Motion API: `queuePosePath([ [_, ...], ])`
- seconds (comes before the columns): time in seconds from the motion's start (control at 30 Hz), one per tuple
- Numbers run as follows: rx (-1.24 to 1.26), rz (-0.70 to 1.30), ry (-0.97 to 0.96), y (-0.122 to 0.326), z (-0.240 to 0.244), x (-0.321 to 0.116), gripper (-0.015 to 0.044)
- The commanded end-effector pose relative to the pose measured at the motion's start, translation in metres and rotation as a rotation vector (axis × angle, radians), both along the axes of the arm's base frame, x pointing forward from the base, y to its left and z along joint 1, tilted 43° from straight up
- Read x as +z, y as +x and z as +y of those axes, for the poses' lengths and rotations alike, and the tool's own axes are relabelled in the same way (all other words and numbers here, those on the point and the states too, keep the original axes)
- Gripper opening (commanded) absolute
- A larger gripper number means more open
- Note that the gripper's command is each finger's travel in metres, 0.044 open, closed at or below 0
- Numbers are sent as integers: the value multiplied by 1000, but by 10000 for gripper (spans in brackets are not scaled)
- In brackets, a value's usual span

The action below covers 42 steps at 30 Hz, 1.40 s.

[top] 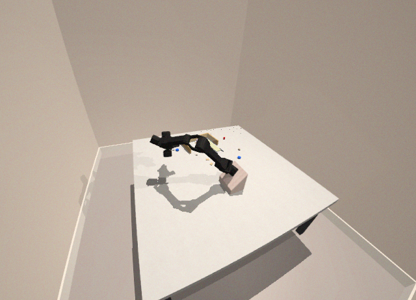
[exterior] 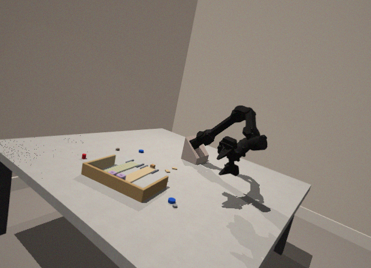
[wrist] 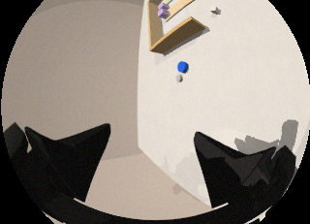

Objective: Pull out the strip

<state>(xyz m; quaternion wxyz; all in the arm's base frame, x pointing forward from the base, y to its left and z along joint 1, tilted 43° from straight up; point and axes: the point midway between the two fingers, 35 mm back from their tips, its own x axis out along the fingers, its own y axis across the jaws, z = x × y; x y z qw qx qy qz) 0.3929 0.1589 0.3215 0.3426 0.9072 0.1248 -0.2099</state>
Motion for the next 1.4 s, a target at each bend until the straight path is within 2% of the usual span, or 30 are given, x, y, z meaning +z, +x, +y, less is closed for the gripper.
queuePosePath([
  [0.0, 6, 2, -11, 1, -2, -2, 400],
  [0.23, 257, 50, -375, 33, -79, -75, 400],
  [0.5, 502, 26, -667, 29, -156, -137, 400],
  [0.87, 767, -127, -1041, -20, -241, -201, 400],
  [1.17, 878, -315, -1403, -83, -283, -236, 400],
  [1.37, 880, -323, -1420, -86, -284, -237, 400],
])
